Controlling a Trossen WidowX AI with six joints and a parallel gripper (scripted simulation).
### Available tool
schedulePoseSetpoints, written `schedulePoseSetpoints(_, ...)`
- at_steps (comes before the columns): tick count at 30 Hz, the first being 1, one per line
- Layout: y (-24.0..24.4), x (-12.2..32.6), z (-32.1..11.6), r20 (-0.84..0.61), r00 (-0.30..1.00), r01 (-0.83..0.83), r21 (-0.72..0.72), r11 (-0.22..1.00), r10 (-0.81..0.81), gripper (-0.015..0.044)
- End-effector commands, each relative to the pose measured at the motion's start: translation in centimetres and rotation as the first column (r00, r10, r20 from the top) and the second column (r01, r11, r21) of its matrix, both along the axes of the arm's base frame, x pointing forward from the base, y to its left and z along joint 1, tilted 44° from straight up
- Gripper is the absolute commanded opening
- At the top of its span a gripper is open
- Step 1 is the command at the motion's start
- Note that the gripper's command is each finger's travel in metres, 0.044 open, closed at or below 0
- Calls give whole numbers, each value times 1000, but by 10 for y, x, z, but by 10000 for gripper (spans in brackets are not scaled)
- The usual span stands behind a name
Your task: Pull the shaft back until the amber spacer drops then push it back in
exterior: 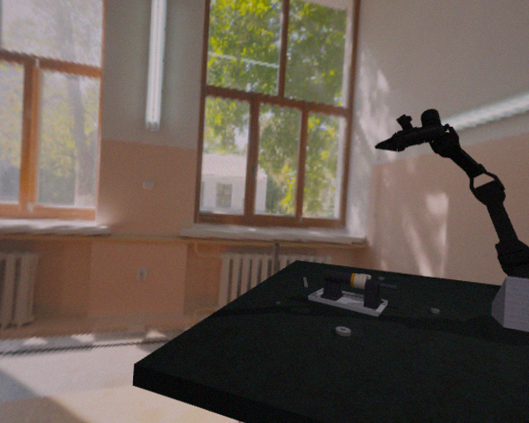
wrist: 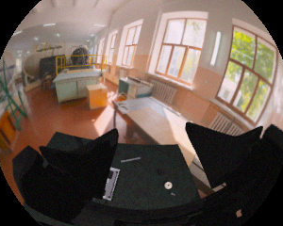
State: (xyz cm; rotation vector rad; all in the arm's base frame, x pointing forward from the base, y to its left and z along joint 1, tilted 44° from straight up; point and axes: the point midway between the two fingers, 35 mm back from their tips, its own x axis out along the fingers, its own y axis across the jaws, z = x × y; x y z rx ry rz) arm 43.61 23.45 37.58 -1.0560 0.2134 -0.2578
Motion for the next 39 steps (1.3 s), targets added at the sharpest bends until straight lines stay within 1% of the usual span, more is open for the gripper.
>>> schedulePoseSetpoints(1,0,1,-3,-2,1000,2,3,1000,-2,426)
schedulePoseSetpoints(2,0,3,-12,-7,1000,7,10,1000,-7,440)
schedulePoseSetpoints(7,-9,20,-93,-57,997,62,79,995,-58,440)
schedulePoseSetpoints(10,-18,24,-133,-81,993,94,111,989,-86,440)
schedulePoseSetpoints(15,-44,22,-216,-132,980,174,173,969,-152,440)
schedulePoseSetpoints(22,-92,-5,-320,-200,946,300,246,922,-255,440)
schedulePoseSetpoints(28,-139,-49,-395,-253,901,418,292,860,-352,440)
schedulePoseSetpoints(30,-156,-68,-417,-269,882,459,304,835,-387,440)
schedulePoseSetpoints(33,-180,-96,-437,-286,856,508,315,801,-430,440)
schedulePoseSetpoints(39,-184,-102,-441,-289,851,518,317,794,-440,440)
